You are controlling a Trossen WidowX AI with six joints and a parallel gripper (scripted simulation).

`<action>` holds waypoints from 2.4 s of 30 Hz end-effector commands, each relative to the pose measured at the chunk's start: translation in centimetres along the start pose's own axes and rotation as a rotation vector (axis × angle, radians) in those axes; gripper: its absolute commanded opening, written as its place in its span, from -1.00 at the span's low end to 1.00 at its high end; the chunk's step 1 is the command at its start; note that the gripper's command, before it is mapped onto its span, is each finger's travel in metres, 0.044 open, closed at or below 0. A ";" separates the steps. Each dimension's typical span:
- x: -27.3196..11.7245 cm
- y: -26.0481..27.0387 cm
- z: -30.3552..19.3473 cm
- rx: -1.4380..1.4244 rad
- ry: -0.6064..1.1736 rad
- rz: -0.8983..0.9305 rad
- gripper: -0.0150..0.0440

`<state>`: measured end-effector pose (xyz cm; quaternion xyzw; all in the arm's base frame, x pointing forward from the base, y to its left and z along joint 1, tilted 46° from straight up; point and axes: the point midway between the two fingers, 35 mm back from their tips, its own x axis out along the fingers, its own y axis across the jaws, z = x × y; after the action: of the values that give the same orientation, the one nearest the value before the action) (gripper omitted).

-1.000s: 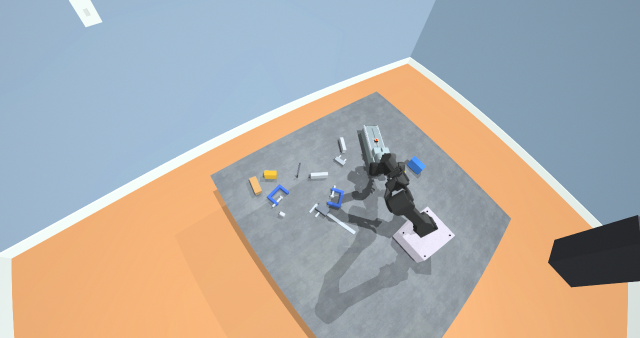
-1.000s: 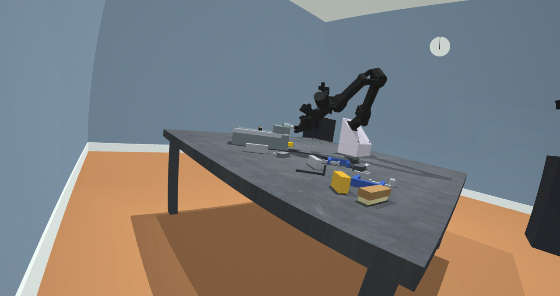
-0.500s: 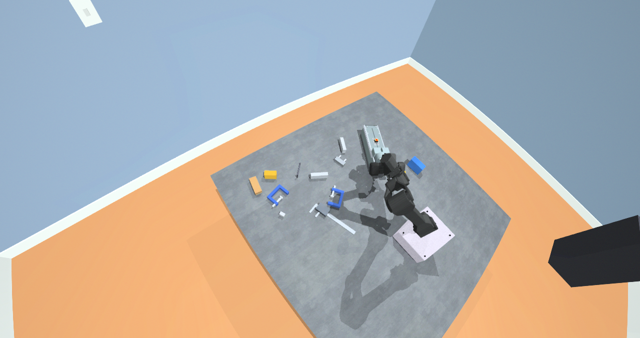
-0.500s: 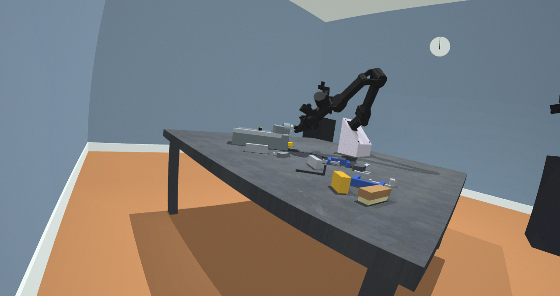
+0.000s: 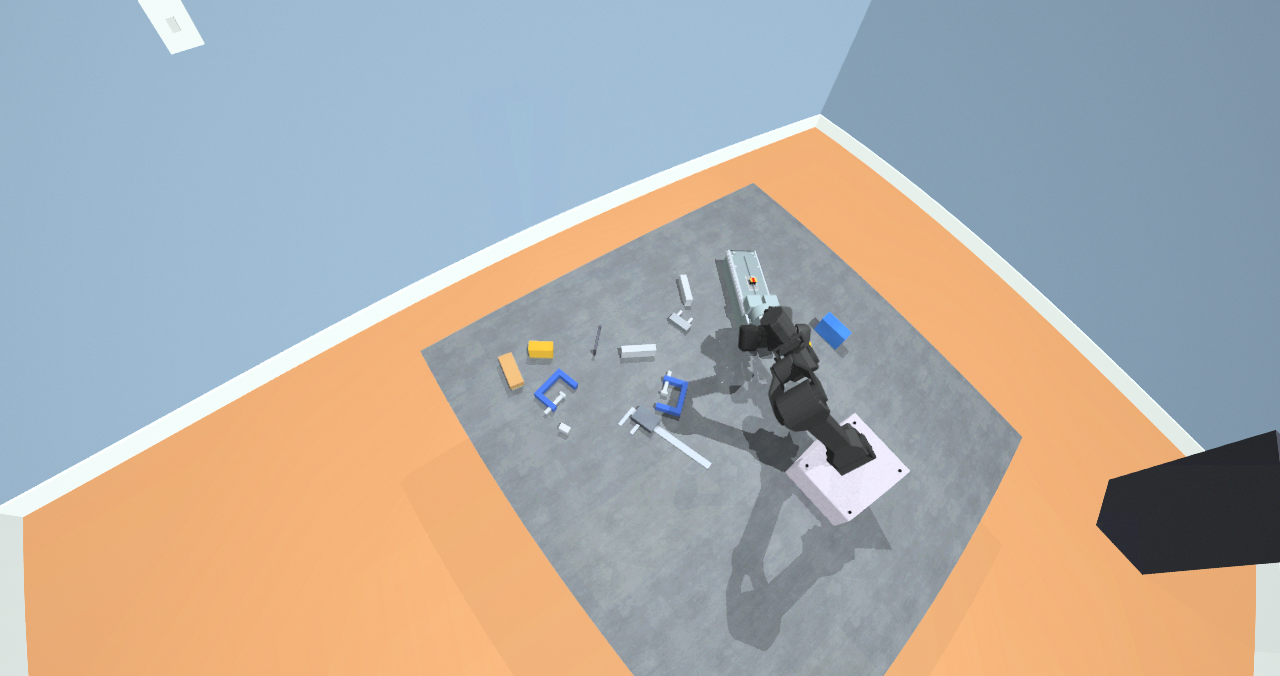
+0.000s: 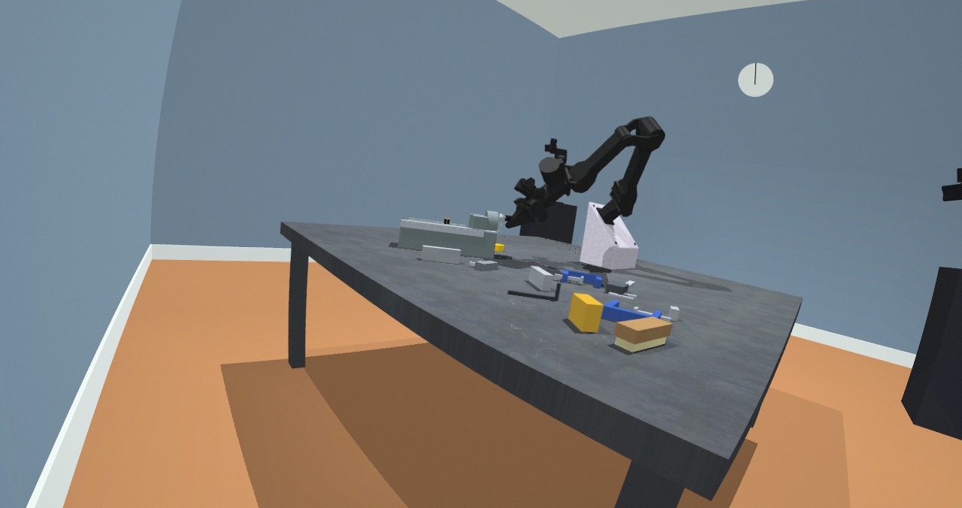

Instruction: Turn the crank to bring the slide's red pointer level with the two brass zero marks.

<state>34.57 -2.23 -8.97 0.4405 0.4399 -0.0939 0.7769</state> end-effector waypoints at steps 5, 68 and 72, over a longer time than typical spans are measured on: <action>-0.1 -0.1 0.1 -0.001 -0.003 -0.001 -0.49; -7.3 -0.3 7.3 0.003 0.003 -0.011 1.00; -7.6 -0.3 7.9 -0.003 0.006 -0.010 1.00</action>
<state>34.36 -9.54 -2.33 0.4400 0.4433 -0.1008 0.7744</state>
